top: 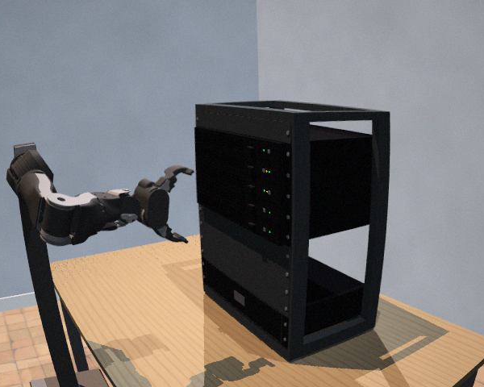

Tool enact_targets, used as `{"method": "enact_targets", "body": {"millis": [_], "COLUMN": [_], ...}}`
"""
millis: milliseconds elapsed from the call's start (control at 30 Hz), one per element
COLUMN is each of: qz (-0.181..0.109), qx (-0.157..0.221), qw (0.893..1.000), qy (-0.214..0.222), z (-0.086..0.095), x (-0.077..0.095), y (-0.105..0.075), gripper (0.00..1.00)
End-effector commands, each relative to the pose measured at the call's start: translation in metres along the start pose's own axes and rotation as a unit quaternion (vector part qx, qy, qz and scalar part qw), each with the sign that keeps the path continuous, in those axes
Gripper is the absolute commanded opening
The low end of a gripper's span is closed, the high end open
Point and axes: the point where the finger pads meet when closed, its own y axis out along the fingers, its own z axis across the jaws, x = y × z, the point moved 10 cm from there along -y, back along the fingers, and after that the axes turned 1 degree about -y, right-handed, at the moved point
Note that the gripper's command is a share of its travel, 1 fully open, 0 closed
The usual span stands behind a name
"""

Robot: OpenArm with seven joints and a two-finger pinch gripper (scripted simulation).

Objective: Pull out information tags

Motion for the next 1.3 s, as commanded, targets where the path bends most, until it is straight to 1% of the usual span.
{"method": "enact_targets", "body": {"millis": [0,133,233,433,700,1267], "qz": [-0.006,-0.035,-0.052,-0.073,-0.08,-0.081], "qx": [0.012,0.033,0.046,0.06,0.065,0.065], "qw": [1.0,0.999,0.998,0.996,0.995,0.995], "qy": [0.002,-0.001,-0.004,-0.007,-0.008,-0.008], "z": [0.003,0.006,0.009,0.011,0.012,0.012], "x": [0.0,0.007,0.01,0.015,0.016,0.016], "y": [0.0,-0.005,-0.008,-0.012,-0.013,-0.013], "gripper": [1.0,1.0,1.0,1.0,1.0,1.0]}}
